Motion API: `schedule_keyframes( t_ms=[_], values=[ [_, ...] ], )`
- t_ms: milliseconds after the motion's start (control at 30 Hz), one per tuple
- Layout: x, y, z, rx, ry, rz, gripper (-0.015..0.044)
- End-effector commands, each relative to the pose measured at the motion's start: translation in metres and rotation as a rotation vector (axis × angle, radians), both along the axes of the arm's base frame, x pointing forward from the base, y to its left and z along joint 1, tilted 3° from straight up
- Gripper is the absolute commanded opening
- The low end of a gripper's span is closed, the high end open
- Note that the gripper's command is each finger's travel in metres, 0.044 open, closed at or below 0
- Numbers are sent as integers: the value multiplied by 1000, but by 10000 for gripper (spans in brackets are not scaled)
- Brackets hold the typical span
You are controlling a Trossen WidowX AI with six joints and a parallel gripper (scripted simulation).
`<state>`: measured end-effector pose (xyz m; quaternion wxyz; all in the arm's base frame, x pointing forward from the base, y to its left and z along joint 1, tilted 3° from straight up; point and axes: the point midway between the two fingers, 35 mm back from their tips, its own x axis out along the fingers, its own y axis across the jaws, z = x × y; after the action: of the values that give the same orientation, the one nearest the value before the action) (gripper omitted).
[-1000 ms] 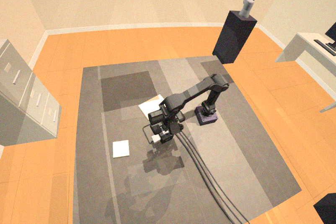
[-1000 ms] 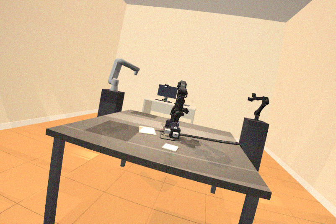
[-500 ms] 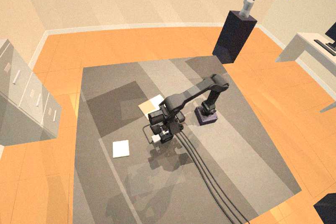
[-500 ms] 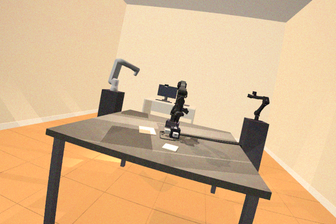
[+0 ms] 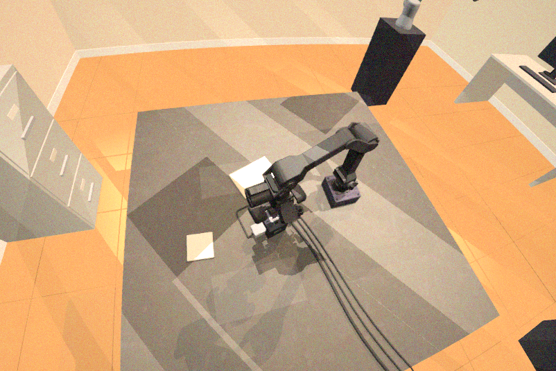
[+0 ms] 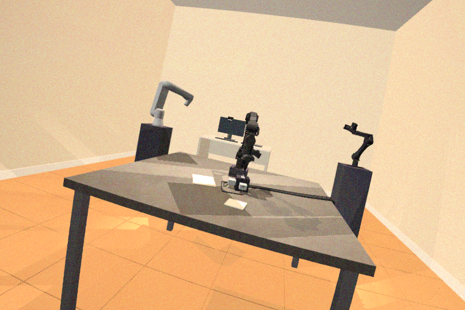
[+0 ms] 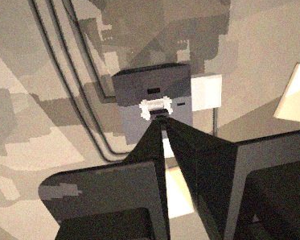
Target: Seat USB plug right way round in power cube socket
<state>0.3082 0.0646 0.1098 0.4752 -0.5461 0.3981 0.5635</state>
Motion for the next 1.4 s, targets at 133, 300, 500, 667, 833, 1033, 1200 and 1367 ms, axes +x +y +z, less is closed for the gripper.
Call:
schedule_keyframes(
  t_ms=[133, 300, 500, 667, 833, 1033, 1200, 1367],
  values=[
    [0, 1, -1, 3, 0, -6, 0],
    [0, 1, -2, 3, 0, -6, 0],
    [0, 1, -3, 3, 0, -6, 0],
    [0, 1, -3, 3, 0, -6, 0],
    [0, 1, -4, 3, 0, -6, 0],
    [0, 1, -5, 3, 0, -6, 0],
    [0, 1, -5, 3, 0, -6, 0],
    [0, 1, -6, 3, 0, -6, 0]
  ],
)
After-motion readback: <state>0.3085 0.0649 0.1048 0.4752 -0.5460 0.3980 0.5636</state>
